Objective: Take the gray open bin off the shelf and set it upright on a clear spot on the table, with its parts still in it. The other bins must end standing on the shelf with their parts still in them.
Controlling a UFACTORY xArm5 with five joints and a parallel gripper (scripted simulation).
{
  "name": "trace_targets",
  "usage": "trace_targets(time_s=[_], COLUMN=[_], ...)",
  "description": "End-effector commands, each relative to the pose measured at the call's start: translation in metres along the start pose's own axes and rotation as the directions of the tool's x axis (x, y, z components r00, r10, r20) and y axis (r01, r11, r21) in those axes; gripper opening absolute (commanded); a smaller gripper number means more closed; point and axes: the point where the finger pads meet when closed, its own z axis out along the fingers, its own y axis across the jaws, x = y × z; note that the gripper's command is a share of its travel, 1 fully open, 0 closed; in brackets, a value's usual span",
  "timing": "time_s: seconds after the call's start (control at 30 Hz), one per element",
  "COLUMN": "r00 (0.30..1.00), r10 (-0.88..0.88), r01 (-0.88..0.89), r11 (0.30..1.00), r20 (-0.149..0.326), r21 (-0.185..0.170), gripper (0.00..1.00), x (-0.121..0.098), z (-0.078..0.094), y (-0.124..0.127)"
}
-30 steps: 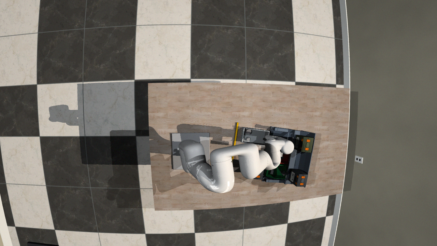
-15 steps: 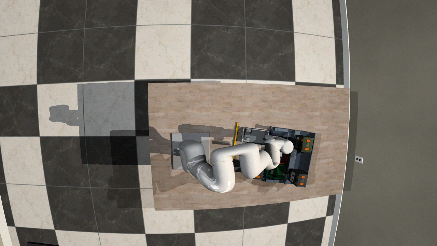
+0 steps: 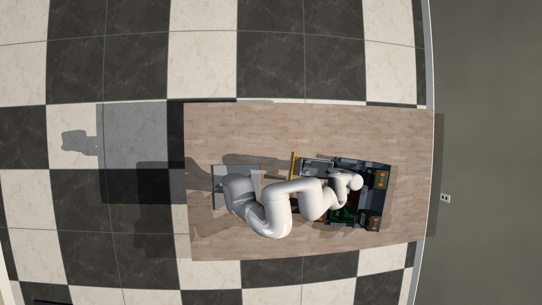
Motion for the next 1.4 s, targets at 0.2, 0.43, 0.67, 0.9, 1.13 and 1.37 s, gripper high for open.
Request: trace_targets(time_s=[0.2, 0.43, 0.67, 0.9, 1.13, 1.37], r00=[1.000, 1.000, 1.000, 1.000, 1.000, 1.000], r10=[0.000, 0.000, 0.000, 0.000, 0.000, 0.000], r01=[0.000, 0.000, 0.000, 0.000, 0.000, 0.000], r11=[1.000, 1.000, 1.000, 1.000, 1.000, 1.000], r20=[-0.012, -0.012, 0.001, 0.001, 0.001, 0.001], r21=[0.007, 0.007, 0.004, 0.004, 0.004, 0.004], gripper=[0.00, 0.00, 0.34, 0.34, 0.34, 0.34], x=[-0.0004, -0.0004, -0.0004, -0.0004, -0.0004, -0.0004], z=[-0.0014, -0.0014, -0.0014, -0.0014, -0.0014, -0.0014], y=[-0.0012, -0.0012, -0.0012, -0.0012, -0.0012, -0.0012])
